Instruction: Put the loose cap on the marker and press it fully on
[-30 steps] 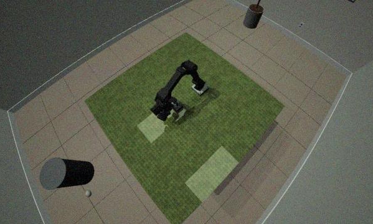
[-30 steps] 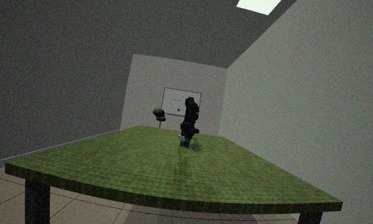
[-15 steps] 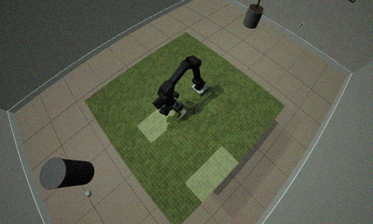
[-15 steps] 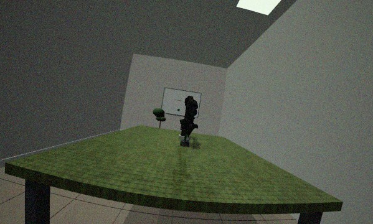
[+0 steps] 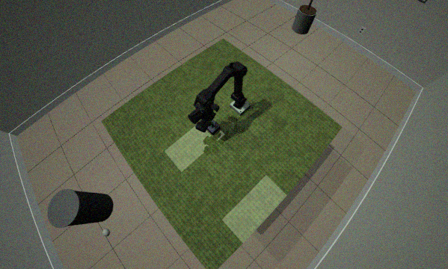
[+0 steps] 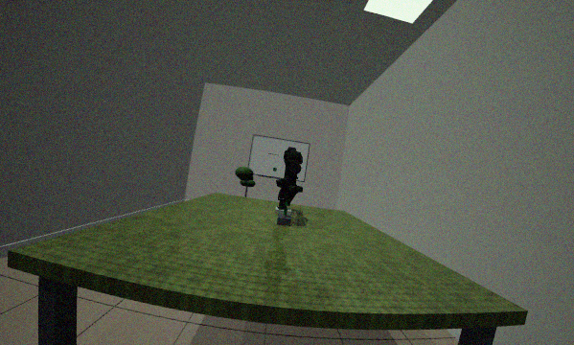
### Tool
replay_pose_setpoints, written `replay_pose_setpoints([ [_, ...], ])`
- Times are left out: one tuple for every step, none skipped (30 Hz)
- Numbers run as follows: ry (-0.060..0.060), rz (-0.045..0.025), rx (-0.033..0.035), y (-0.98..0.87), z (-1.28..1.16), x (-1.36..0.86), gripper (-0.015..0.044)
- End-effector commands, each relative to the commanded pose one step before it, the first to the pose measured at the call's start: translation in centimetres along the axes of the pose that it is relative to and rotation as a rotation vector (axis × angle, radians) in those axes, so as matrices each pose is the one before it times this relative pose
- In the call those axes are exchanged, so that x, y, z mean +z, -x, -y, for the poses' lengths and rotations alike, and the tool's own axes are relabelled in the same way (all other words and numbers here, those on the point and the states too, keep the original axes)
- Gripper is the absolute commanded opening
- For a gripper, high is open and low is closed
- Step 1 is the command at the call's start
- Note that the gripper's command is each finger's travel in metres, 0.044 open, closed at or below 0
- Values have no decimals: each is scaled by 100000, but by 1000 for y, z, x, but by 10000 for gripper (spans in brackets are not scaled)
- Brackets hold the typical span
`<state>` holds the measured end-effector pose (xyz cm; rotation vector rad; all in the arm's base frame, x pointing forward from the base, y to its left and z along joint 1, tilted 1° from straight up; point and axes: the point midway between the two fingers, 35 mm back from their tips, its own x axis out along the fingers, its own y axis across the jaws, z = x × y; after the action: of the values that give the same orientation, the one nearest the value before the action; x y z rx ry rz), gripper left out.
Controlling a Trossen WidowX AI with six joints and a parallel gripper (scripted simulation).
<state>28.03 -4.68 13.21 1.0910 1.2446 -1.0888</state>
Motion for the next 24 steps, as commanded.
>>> replay_pose_setpoints([
  [413,-26,-729,269,1210,-249,0],
  [0,-5,-24,98,272,-61,0],
  [0,-5,-24,95,272,-61,0],
  [0,-5,-24,92,272,-62,0],
  [0,-4,-20,73,224,-52,0],
  [0,-3,-12,43,135,-31,0],
  [0,-1,-4,3,41,-10,0],
  [0,0,0,0,0,0,0],
  [0,0,0,-26,1,0,0],
  [0,0,0,-77,2,-1,0],
  [0,0,0,-129,4,-2,0],
  [0,0,-1,-155,6,-2,0],
  [0,0,-1,-129,6,-2,0],
  [0,0,0,-77,4,-1,0],
  [0,0,0,-26,1,0,0],
  [0,0,0,-26,-3,1,0],
  [0,0,0,-53,-5,2,0],
  [0,0,1,-80,-8,3,0],
  [0,0,1,-107,-10,3,0],
  [0,1,1,-130,-12,4,0],
  [0,1,1,-150,-13,4,0],
  [0,1,1,-160,-13,4,0],
  [0,1,1,-162,-12,4,0],
  [0,1,1,-163,-11,4,0],
])
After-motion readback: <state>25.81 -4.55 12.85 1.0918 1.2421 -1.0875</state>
